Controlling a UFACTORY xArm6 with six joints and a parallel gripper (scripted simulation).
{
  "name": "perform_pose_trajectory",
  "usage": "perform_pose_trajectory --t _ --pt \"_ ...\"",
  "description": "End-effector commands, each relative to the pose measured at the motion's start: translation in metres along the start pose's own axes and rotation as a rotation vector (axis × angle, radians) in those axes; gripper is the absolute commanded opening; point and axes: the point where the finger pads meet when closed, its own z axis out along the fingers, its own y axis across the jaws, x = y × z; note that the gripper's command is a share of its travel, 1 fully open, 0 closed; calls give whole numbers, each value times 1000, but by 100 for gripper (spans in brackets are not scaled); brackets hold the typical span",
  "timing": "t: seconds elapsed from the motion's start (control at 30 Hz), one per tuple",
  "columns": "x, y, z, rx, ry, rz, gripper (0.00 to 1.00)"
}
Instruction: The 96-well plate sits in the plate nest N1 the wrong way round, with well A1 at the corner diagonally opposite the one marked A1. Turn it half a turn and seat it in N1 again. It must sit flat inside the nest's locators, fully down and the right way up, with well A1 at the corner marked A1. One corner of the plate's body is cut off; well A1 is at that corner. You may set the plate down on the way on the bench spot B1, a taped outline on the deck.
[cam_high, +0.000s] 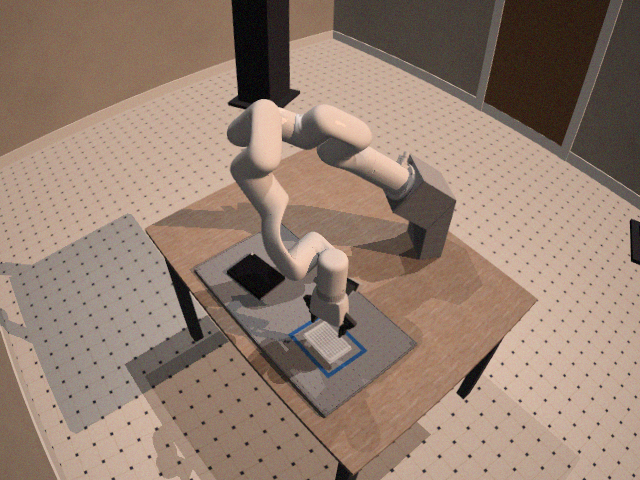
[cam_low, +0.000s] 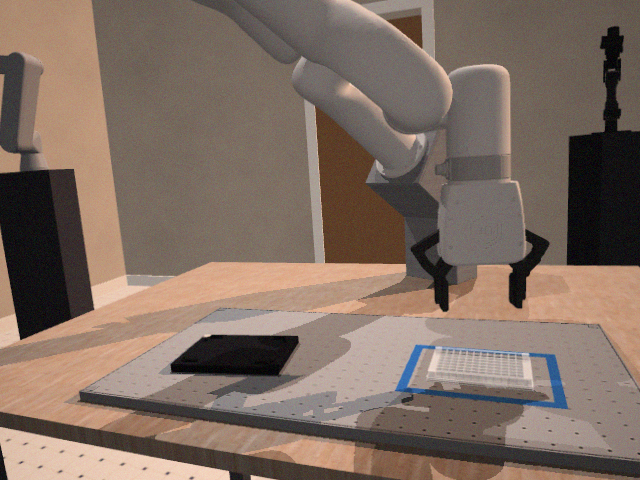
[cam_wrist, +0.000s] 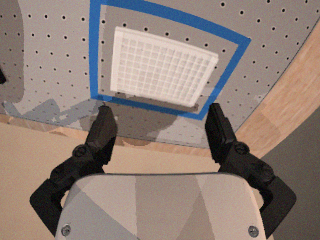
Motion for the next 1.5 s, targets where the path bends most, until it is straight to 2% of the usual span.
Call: perform_pose_trajectory --t 0.0,0.53,0.6,1.1,1.17,1.3,1.47 --pt "-1 0 -1 -4 9 -132 100" --pt "-1 0 -1 -6 7 -632 100" --pt "-1 0 -1 -6 7 -632 100" --pt "-1 0 -1 -8 6 -1132 100" --pt "-1 0 -1 -8 6 -1132 100" --pt "-1 0 -1 -9 5 -1265 100" --pt "-1 0 -1 -9 5 -1269 100"
